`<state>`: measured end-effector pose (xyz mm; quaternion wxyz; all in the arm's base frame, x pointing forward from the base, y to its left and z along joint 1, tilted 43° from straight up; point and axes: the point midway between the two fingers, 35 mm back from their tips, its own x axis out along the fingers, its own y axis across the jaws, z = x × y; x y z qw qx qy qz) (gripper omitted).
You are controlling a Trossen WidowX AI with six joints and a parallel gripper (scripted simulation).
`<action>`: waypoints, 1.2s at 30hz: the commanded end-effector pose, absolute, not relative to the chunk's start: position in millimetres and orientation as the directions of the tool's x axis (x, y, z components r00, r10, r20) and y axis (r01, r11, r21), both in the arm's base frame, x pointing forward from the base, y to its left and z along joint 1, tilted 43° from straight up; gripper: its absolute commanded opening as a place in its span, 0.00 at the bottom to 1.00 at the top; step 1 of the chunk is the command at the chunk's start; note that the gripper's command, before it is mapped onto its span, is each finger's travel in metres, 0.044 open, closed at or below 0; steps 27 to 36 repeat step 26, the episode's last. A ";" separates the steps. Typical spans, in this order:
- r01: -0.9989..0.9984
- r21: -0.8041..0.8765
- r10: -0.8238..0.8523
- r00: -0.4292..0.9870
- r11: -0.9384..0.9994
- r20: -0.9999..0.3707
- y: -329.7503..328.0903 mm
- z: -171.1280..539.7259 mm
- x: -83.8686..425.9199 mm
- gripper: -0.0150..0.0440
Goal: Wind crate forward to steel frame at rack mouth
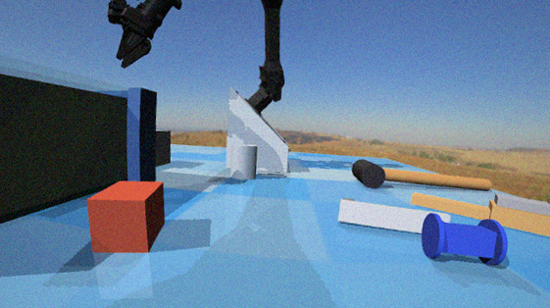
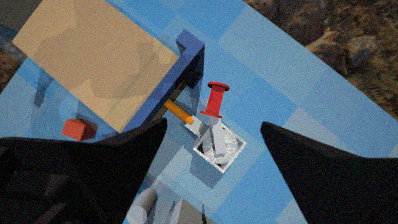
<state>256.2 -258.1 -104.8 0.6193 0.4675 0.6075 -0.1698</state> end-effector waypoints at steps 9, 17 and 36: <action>0.780 0.393 0.660 -0.034 0.488 -0.751 -234.6 -84.7 150.2 1.00; 0.780 0.393 0.660 -0.034 0.488 -0.751 -234.6 -84.7 150.2 1.00; 0.780 0.393 0.660 -0.034 0.488 -0.751 -234.6 -84.7 150.2 1.00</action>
